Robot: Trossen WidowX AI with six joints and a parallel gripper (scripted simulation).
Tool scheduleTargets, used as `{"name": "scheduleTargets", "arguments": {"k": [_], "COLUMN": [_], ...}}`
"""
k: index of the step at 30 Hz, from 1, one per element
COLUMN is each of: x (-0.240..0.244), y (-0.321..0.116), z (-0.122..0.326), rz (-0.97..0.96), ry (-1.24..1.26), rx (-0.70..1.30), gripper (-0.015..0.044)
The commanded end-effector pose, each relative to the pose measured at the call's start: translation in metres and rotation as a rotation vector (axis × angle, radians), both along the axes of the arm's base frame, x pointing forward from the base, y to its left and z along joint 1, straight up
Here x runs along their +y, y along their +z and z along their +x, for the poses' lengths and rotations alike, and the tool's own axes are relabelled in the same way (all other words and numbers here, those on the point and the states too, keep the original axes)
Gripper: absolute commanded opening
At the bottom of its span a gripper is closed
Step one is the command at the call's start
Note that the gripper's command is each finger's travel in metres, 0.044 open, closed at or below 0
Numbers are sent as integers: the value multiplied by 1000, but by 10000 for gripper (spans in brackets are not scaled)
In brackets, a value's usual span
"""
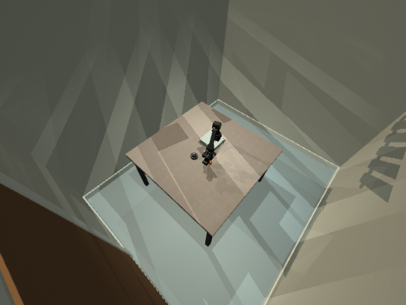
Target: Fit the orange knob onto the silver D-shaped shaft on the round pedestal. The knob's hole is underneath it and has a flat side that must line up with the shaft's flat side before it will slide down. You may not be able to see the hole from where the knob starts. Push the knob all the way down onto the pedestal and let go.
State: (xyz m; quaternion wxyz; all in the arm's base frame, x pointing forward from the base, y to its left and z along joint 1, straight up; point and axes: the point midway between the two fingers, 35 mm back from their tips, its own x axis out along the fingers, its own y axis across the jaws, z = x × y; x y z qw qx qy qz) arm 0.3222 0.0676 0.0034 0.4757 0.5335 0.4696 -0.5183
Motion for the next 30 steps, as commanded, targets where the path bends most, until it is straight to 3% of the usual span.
{"name": "scheduleTargets", "arguments": {"k": [1, 7, 24, 30], "x": [0, 0, 0, 0], "y": [2, 2, 2, 2], "z": [2, 2, 2, 2], "rz": [-2, -3, -17, -18], "ry": [74, 96, 653, 674], "rx": [-8, -8, -12, -13], "gripper": [179, 179, 179, 179]}}
